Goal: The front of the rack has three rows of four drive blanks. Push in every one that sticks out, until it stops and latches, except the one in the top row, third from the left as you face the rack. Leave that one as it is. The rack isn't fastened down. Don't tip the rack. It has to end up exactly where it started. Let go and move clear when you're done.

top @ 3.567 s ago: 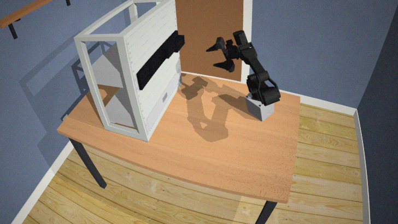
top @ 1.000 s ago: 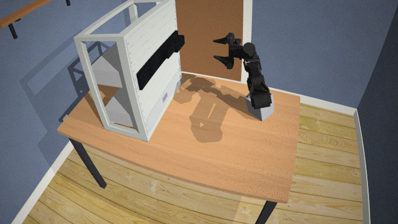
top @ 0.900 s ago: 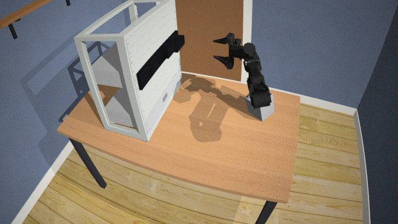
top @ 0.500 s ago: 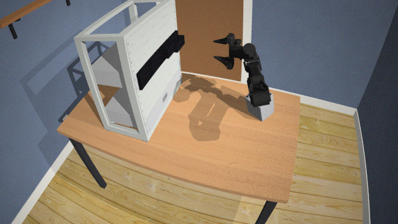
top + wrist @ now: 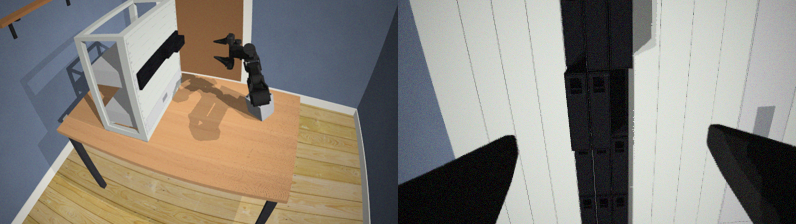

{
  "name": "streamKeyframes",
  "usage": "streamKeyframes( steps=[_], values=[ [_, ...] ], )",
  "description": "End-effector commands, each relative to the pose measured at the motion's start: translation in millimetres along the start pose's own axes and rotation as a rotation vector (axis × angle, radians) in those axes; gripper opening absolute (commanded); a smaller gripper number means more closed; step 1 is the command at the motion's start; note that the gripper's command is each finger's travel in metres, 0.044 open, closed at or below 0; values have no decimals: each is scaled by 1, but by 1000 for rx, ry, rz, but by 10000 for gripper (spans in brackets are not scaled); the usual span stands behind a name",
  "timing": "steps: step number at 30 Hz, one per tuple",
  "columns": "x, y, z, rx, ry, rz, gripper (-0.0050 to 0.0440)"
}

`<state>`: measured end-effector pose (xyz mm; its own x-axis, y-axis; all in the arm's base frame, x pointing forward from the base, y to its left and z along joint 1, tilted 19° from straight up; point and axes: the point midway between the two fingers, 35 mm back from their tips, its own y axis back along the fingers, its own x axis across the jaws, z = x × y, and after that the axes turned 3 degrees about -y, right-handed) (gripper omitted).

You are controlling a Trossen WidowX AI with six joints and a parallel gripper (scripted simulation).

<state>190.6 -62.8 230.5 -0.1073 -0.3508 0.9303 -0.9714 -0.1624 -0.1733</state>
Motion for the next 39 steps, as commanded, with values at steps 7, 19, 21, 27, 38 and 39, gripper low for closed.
streamKeyframes(
  steps=[7, 19, 21, 27, 38, 39],
  values=[
    [3, -1, -1, 3, 5, 1, 440],
    [3, -1, -1, 3, 5, 1, 440],
    [3, -1, -1, 3, 5, 1, 0],
    [3, -1, -1, 3, 5, 1, 0],
    [3, -1, -1, 3, 5, 1, 0],
    [3, -1, -1, 3, 5, 1, 0]
  ],
)
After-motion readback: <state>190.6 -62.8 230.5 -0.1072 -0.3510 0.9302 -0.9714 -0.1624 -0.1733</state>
